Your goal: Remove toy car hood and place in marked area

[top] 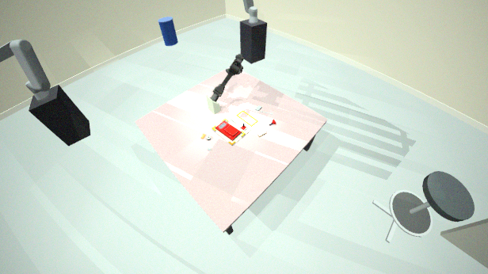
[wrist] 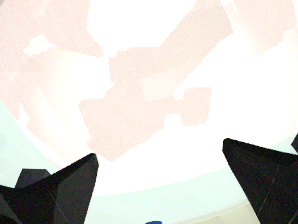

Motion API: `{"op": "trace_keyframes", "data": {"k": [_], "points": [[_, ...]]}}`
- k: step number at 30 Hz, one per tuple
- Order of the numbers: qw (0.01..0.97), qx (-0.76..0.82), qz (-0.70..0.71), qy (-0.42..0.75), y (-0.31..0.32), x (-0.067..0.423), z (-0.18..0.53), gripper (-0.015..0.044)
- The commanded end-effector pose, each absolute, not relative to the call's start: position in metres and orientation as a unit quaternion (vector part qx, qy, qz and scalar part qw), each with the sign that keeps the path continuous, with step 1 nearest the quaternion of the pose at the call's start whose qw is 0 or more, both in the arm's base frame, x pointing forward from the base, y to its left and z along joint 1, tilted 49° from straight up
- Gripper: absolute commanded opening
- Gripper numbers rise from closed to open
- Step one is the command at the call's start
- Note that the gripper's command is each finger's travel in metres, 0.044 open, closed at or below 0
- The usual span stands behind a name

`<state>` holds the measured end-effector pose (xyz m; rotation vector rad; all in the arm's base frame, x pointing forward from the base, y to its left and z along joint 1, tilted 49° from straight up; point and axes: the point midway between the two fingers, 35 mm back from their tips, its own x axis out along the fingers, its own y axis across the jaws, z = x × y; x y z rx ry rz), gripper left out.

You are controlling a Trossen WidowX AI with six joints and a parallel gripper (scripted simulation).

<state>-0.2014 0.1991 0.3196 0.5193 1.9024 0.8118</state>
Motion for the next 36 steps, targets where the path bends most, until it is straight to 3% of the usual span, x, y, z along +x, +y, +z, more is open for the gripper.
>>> {"op": "trace_keyframes", "data": {"k": [1,16,36], "points": [[0.484,0.213,0.333,0.781,0.199,-0.201,0.32,0.044],[0.572,0.214,0.361,0.705,0.267,-0.142,0.308,0.044],[0.717,0.16,0.353,0.58,0.337,0.033,0.281,0.044]]}}
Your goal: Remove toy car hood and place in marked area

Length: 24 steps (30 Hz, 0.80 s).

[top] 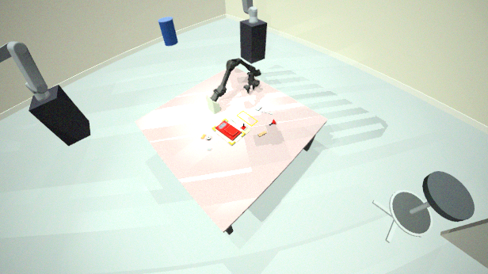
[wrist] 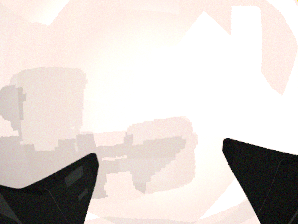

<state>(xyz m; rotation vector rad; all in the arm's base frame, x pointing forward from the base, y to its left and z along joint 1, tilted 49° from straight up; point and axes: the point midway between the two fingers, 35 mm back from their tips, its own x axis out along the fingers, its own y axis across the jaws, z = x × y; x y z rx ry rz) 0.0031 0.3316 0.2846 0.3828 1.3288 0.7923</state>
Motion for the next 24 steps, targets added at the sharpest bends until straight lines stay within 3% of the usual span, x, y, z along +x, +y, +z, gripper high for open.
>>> {"op": "trace_keyframes", "data": {"k": [1,17,24], "points": [[0.723,0.156,0.351,0.575,0.337,0.043,0.28,0.044],[0.776,0.071,0.286,0.557,0.3,0.206,0.224,0.044],[0.773,0.034,0.274,0.571,0.271,0.243,0.199,0.044]]}}
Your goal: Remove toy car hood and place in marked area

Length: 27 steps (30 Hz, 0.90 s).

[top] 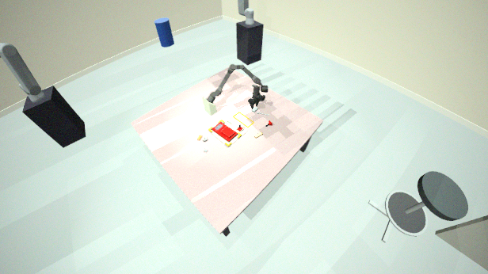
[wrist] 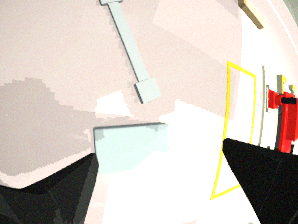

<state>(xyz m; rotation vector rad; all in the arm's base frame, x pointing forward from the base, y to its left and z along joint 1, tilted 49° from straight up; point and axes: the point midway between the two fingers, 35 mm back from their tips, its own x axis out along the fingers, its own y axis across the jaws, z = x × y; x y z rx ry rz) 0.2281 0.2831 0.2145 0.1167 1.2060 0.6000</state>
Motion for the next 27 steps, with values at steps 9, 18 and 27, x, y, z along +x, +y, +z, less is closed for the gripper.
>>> {"op": "trace_keyframes", "data": {"k": [9,18,27], "points": [[0.726,-0.002,0.283,0.627,0.211,0.305,0.13,0.044],[0.674,0.036,0.312,0.669,0.128,0.342,0.064,0.044],[0.653,0.115,0.346,0.664,0.039,0.35,0.007,0.044]]}}
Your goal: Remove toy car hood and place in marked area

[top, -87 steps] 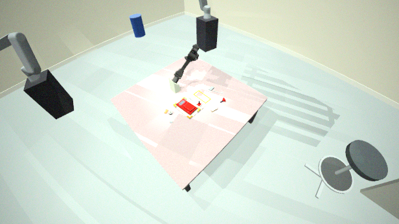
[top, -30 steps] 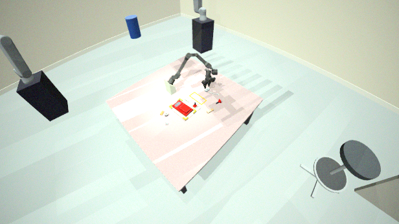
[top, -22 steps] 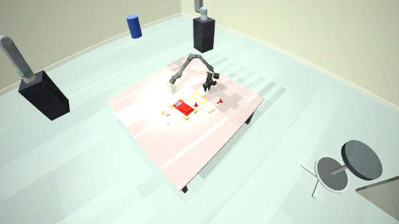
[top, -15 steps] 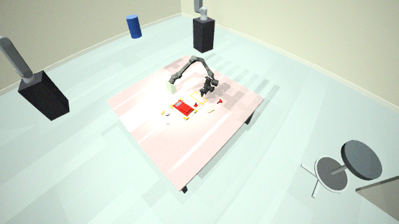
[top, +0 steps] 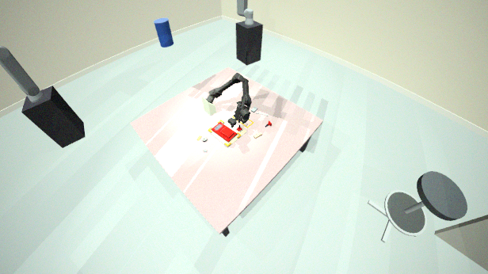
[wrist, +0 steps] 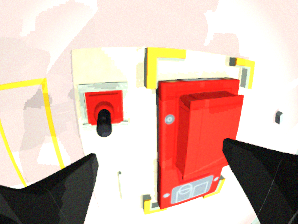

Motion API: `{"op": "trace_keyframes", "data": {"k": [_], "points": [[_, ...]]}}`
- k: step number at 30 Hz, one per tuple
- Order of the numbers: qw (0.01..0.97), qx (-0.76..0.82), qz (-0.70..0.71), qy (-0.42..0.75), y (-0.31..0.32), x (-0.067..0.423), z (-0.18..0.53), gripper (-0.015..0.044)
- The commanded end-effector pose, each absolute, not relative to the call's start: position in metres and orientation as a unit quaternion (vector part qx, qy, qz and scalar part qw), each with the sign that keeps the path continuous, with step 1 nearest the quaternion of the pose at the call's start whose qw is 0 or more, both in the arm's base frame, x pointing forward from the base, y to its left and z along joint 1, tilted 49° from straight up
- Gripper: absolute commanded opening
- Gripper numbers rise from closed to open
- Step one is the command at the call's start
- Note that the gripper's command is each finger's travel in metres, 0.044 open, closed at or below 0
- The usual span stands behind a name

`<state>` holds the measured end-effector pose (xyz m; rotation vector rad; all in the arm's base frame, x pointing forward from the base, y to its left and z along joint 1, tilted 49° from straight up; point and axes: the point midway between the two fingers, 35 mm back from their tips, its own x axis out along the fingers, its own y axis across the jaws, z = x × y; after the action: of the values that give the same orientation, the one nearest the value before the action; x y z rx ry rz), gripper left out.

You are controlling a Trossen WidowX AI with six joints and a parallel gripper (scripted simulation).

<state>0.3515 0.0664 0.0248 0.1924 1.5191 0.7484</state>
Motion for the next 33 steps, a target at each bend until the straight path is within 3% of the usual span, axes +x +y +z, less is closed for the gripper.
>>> {"op": "trace_keyframes", "data": {"k": [1,8,33], "points": [[0.652,0.126,0.35,0.661,0.03,0.35,0.002,0.044],[0.652,0.193,0.38,0.627,-0.011,0.345,-0.025,0.044],[0.652,0.193,0.38,0.627,-0.002,0.344,-0.033,0.044]]}}
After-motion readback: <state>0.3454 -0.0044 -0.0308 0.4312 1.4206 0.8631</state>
